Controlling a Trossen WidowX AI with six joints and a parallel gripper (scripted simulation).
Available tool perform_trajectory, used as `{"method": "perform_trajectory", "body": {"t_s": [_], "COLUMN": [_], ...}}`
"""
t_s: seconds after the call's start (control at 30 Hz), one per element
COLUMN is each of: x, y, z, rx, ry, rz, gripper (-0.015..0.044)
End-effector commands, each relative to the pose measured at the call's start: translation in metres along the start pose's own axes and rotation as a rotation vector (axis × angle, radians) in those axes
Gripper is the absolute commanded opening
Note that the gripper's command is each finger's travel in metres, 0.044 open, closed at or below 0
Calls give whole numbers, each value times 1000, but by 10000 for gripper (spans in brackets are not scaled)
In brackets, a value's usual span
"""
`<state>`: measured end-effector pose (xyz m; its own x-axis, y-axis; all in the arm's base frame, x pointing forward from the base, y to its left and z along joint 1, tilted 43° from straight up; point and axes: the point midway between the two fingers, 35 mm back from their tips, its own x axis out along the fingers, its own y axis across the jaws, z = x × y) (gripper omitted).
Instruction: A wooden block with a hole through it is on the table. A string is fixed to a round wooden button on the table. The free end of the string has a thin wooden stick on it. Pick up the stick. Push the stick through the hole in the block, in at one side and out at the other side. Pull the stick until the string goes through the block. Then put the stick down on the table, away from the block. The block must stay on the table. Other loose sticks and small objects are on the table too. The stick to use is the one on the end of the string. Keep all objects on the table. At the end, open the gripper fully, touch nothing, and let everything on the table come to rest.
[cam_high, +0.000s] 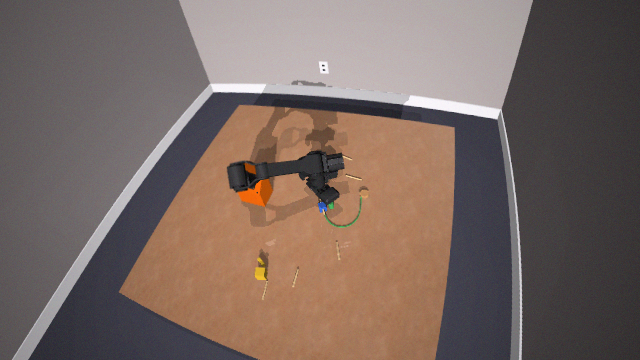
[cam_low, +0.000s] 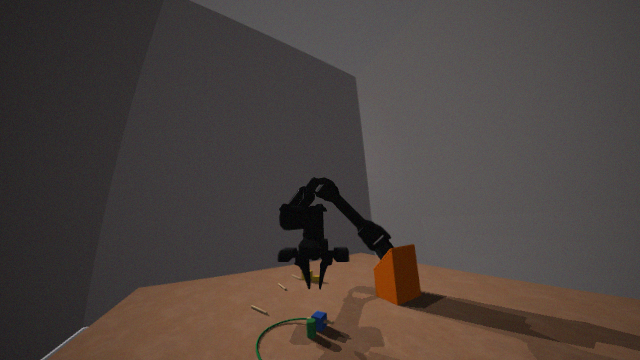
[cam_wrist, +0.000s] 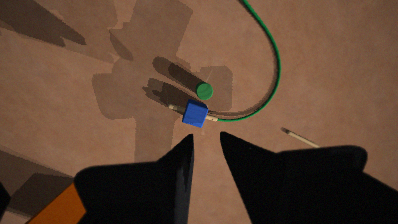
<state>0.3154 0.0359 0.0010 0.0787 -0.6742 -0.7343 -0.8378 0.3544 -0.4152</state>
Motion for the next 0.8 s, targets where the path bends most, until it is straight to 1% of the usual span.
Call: {"method": "perform_trajectory", "body": {"t_s": [0.0, 0.77], "x": [0, -1], "y": [17, 34], "z": [7, 12], "rx": [798, 1861], "ry": [-3, 9], "rz": [11, 13], "gripper": [123, 123]}}
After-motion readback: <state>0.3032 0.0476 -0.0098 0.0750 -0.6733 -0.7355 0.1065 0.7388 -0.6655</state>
